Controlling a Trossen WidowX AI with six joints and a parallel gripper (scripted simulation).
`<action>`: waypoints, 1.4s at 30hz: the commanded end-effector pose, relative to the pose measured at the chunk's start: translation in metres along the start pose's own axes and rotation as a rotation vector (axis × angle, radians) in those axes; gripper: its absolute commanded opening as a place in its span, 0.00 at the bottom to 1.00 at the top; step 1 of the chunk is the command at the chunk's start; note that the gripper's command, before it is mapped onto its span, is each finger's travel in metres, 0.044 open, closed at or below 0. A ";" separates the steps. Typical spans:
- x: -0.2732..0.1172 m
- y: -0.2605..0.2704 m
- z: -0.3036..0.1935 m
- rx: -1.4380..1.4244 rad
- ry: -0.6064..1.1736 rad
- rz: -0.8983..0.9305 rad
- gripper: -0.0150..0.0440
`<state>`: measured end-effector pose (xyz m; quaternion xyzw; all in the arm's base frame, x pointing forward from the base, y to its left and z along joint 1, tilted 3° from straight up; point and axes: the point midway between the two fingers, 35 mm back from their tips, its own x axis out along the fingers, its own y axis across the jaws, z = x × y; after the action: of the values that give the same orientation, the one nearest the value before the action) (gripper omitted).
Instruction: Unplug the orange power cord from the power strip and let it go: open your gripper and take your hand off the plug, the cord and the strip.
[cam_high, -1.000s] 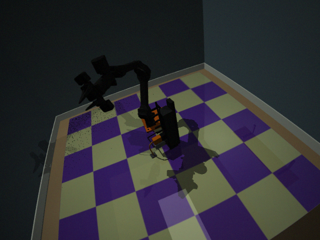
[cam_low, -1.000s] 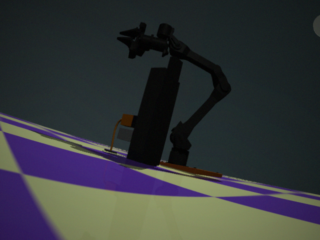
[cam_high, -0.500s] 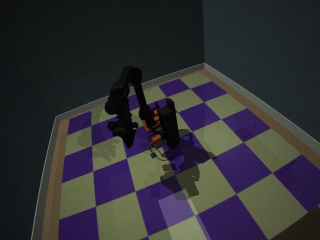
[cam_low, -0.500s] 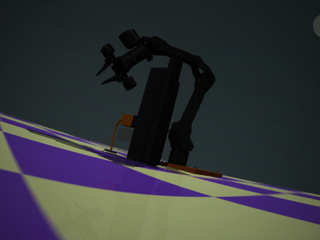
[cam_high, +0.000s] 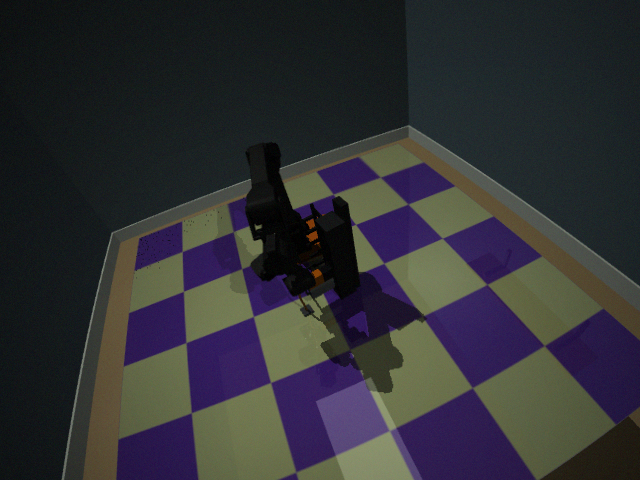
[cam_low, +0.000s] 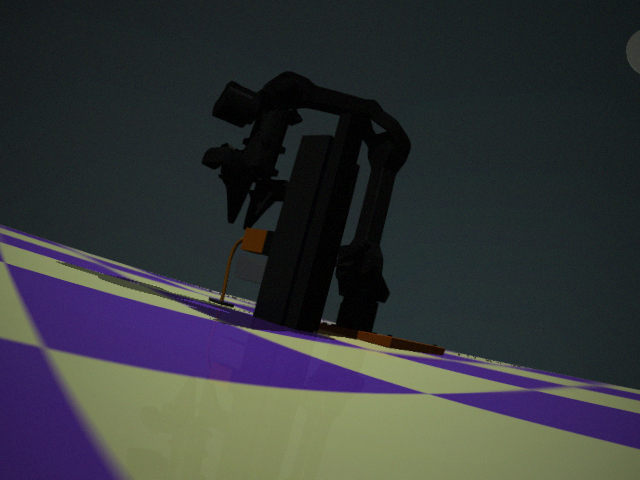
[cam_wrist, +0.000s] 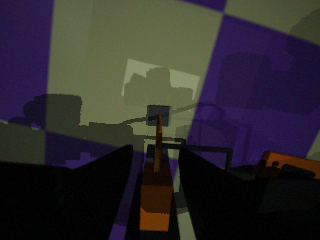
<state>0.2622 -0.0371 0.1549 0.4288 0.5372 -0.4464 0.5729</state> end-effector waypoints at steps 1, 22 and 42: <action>0.001 -0.002 -0.001 -0.019 0.000 -0.019 0.53; 0.001 -0.001 -0.029 -0.019 0.002 -0.019 0.53; 0.012 -0.003 -0.042 -0.019 0.003 -0.019 0.53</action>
<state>0.2519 0.0026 0.1466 0.4201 0.5463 -0.4423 0.5740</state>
